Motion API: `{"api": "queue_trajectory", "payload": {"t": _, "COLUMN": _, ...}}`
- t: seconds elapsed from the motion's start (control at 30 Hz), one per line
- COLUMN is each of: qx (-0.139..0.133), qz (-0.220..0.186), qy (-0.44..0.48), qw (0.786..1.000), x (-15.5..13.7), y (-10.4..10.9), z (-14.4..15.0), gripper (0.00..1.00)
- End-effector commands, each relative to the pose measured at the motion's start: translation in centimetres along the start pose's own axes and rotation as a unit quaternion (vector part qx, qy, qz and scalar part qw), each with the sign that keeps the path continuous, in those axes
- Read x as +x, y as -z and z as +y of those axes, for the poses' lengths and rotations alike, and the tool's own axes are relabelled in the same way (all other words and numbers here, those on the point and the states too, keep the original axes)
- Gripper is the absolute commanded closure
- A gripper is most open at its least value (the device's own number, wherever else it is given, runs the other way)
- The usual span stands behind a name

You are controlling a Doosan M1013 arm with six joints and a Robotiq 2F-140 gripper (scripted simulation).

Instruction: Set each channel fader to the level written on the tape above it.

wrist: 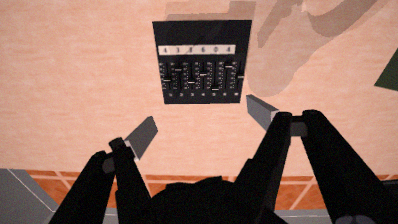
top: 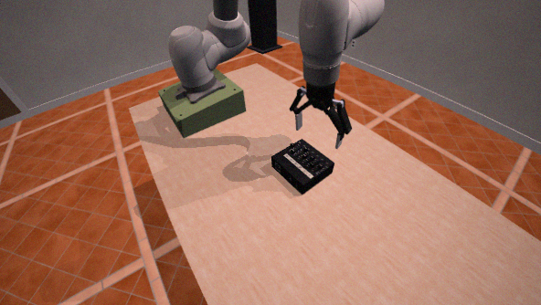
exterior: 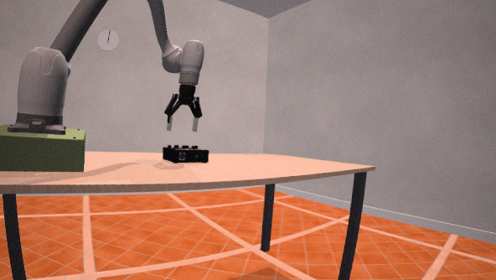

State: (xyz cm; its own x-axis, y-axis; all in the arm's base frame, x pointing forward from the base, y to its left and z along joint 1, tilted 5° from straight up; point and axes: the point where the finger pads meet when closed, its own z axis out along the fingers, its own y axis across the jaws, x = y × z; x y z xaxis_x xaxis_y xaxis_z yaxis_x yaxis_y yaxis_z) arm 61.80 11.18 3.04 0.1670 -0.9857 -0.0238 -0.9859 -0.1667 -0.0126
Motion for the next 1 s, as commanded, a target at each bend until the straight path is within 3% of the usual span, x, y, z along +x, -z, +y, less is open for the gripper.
{"api": "queue_trajectory", "payload": {"t": 0.0, "qx": 0.000, "qz": -0.001, "qy": -0.017, "qw": 1.000, "x": 0.2, "y": 0.2, "z": -0.2, "gripper": 0.00}}
{"api": "queue_trajectory", "payload": {"t": 0.17, "qx": 0.000, "qz": 0.006, "qy": -0.135, "qw": 0.991, "x": 0.7, "y": 1.0, "z": 0.0, "gripper": 0.00}}
{"api": "queue_trajectory", "payload": {"t": 0.37, "qx": 0.004, "qz": 0.014, "qy": -0.319, "qw": 0.948, "x": 2.0, "y": 2.7, "z": 0.6, "gripper": 0.00}}
{"api": "queue_trajectory", "payload": {"t": 0.5, "qx": 0.010, "qz": 0.013, "qy": -0.421, "qw": 0.907, "x": 3.1, "y": 4.0, "z": 1.0, "gripper": 0.00}}
{"api": "queue_trajectory", "payload": {"t": 0.57, "qx": 0.010, "qz": 0.013, "qy": -0.421, "qw": 0.907, "x": 3.1, "y": 4.0, "z": 1.0, "gripper": 0.00}}
{"api": "queue_trajectory", "payload": {"t": 0.6, "qx": 0.013, "qz": 0.015, "qy": -0.483, "qw": 0.875, "x": 3.3, "y": 4.3, "z": 1.1, "gripper": 0.00}}
{"api": "queue_trajectory", "payload": {"t": 0.77, "qx": 0.022, "qz": 0.013, "qy": -0.597, "qw": 0.802, "x": 4.2, "y": 5.5, "z": 1.5, "gripper": 0.00}}
{"api": "queue_trajectory", "payload": {"t": 0.97, "qx": 0.032, "qz": 0.019, "qy": -0.721, "qw": 0.692, "x": 4.7, "y": 6.1, "z": 1.7, "gripper": 0.00}}
